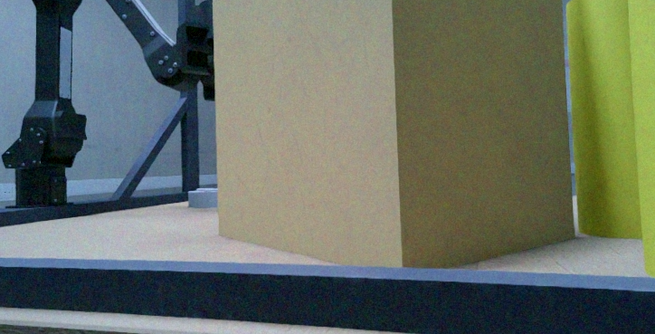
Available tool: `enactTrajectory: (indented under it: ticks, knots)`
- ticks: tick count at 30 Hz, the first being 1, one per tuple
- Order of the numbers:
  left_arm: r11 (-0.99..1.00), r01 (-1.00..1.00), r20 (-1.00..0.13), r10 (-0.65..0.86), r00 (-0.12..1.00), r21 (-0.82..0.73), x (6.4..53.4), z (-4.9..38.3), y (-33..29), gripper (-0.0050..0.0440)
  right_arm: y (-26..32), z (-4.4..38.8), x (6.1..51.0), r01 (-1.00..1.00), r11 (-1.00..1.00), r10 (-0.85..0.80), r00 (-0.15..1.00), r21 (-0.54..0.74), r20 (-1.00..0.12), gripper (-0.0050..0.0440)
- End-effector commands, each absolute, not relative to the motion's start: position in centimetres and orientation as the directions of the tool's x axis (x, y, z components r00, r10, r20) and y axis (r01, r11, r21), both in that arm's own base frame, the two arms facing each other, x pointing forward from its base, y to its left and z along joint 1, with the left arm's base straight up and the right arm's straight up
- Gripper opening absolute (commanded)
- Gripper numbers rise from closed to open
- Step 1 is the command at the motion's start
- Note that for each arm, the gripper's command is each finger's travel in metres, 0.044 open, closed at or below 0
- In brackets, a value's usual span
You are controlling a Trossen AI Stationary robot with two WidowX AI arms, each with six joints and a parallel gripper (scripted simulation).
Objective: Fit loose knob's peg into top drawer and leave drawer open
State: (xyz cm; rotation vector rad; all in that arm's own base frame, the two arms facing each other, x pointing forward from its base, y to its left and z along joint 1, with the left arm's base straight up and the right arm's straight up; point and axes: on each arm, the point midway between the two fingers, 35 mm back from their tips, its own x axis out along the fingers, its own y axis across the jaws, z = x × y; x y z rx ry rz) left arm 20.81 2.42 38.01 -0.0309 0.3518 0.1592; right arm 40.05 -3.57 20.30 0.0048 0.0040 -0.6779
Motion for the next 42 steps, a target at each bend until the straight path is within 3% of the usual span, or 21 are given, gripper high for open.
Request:
enactTrajectory:
  ticks: [1,42]
  knots:
    - [0.987,-0.162,-0.339,0.152,0.928,0.000,21.0,38.2,2.5,0.0240,-3.4,21.5,40.1,0.626,0.779,-0.627,0.779,0.030,0.016,0.0080]
    - [0.987,-0.159,-0.342,0.150,0.928,0.001,24.7,36.8,3.0,0.0240,-4.6,21.5,41.4,0.632,0.773,-0.634,0.773,0.052,0.017,0.0080]
